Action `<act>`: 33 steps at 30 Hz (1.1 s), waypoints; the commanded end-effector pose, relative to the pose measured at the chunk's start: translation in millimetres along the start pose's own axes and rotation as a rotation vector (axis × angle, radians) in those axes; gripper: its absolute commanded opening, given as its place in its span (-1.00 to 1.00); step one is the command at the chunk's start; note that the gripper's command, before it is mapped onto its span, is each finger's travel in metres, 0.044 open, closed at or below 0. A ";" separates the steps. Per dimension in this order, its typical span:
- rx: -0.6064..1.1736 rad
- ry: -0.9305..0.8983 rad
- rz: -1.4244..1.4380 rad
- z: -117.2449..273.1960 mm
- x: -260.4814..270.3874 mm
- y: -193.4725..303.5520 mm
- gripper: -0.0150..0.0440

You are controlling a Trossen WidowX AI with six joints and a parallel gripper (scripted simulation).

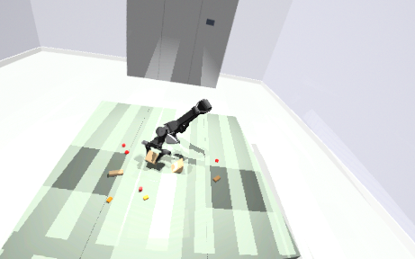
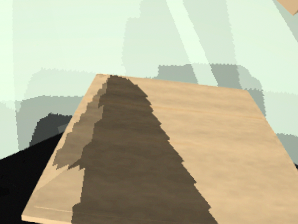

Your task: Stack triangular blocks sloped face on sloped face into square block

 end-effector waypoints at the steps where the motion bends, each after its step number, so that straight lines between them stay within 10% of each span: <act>1: -0.142 0.000 -0.009 6.0 -1.0 19.6 -0.49; 19: -0.350 -0.018 0.019 12.8 -2.2 49.4 -0.49; 33: -0.284 -0.023 0.034 1.8 -5.3 31.8 0.75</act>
Point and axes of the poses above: the point midway between the two fingers, 35 mm back from their tips, its own z axis back along the fingers, its own x axis across the jaws, y = z × x, the point moved 7 cm from there along z, back along the fingers, and after that the axes turned 3 degrees about -z, right-handed, at the moved point
